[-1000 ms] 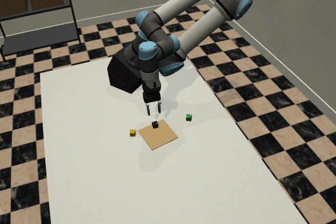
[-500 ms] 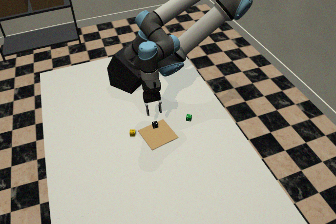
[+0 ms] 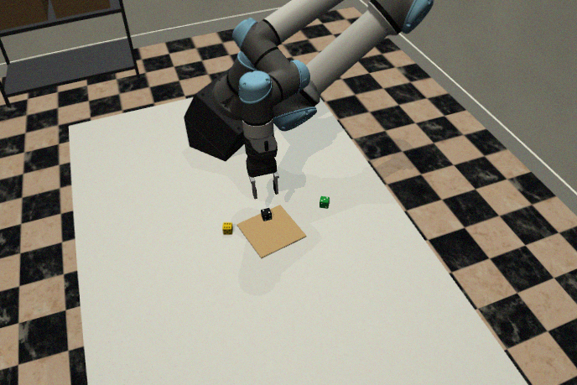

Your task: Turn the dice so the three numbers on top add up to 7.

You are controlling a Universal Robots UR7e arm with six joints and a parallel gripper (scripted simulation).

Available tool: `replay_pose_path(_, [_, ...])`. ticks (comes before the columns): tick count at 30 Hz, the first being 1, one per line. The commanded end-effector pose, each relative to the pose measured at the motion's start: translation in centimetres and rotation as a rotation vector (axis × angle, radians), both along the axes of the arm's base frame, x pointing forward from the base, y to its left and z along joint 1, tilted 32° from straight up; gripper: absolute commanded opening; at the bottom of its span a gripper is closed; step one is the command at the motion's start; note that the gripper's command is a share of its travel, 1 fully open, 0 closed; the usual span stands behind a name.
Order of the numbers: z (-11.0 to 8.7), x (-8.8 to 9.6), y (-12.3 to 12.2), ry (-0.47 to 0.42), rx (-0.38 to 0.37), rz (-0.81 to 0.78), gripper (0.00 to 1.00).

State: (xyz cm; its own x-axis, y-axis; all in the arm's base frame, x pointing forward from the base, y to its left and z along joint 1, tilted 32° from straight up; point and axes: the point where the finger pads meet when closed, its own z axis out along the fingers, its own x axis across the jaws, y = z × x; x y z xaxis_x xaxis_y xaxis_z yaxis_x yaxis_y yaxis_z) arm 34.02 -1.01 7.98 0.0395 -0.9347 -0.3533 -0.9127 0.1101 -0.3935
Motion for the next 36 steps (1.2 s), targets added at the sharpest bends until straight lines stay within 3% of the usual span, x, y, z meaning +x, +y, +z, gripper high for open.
replay_pose_path(1, [0.1, 0.2, 0.5, 0.011, 0.004, -0.015, 1.0])
replay_pose_path(11, [0.7, 0.6, 2.9, 0.054, 0.024, -0.08, 1.0])
replay_pose_path(24, [2.7, 0.9, 9.4, 0.123, 0.092, -0.253, 1.0])
replay_pose_path(26, [2.7, 0.9, 9.4, 0.123, 0.092, -0.253, 1.0])
replay_pose_path(36, [4.3, 0.1, 14.0, 0.149, 0.161, -0.363, 1.0])
